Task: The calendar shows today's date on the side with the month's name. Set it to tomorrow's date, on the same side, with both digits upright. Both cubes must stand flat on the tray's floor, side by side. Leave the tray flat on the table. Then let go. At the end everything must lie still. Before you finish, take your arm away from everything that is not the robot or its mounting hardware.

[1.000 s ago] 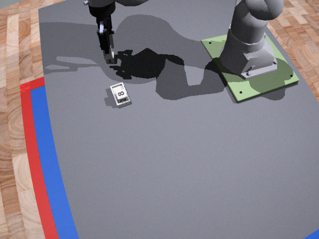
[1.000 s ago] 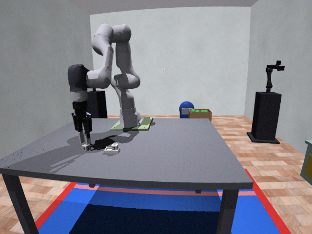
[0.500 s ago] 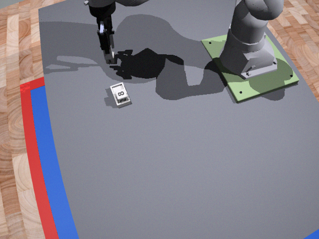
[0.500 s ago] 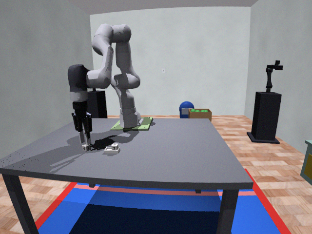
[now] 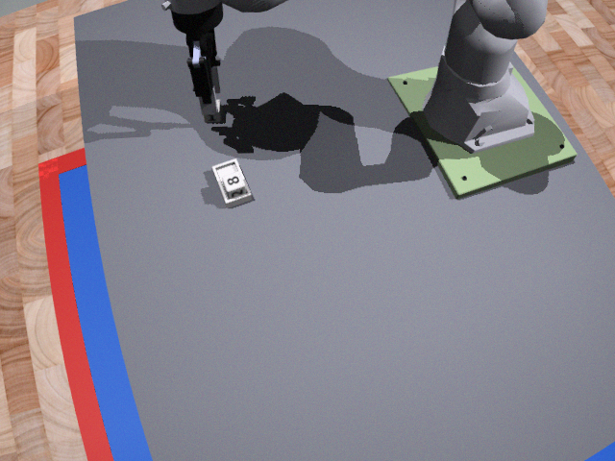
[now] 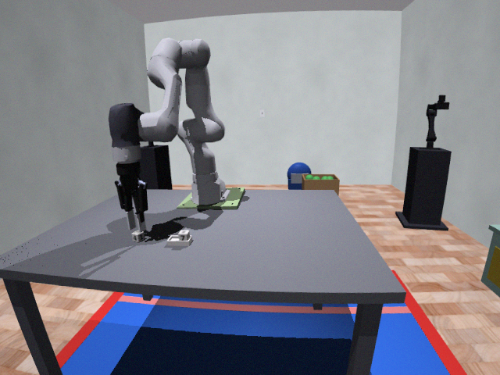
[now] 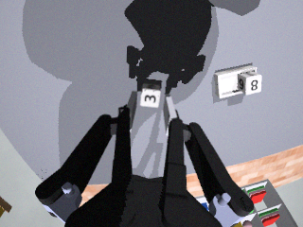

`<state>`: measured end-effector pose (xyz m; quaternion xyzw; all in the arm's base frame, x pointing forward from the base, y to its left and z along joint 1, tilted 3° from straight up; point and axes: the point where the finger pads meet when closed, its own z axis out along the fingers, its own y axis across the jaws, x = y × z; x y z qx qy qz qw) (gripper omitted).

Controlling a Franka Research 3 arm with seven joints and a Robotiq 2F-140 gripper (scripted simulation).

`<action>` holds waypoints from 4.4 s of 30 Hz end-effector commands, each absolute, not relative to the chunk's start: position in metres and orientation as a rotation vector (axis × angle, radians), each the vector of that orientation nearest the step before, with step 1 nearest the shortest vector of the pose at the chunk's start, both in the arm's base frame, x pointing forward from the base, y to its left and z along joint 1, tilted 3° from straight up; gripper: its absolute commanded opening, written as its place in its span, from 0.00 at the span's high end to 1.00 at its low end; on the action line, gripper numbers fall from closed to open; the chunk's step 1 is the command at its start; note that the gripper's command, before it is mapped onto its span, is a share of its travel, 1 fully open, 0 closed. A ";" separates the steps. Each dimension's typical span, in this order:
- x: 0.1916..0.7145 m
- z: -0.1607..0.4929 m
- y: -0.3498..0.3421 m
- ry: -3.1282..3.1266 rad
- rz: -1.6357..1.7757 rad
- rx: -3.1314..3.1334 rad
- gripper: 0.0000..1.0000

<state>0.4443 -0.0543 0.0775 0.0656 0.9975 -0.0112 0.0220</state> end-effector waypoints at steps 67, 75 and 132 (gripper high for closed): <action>0.444 0.077 -0.056 3.089 -0.036 0.211 0.72; 0.445 0.072 -0.056 3.089 -0.036 0.211 0.72; 0.446 0.049 -0.057 3.089 -0.036 0.211 0.72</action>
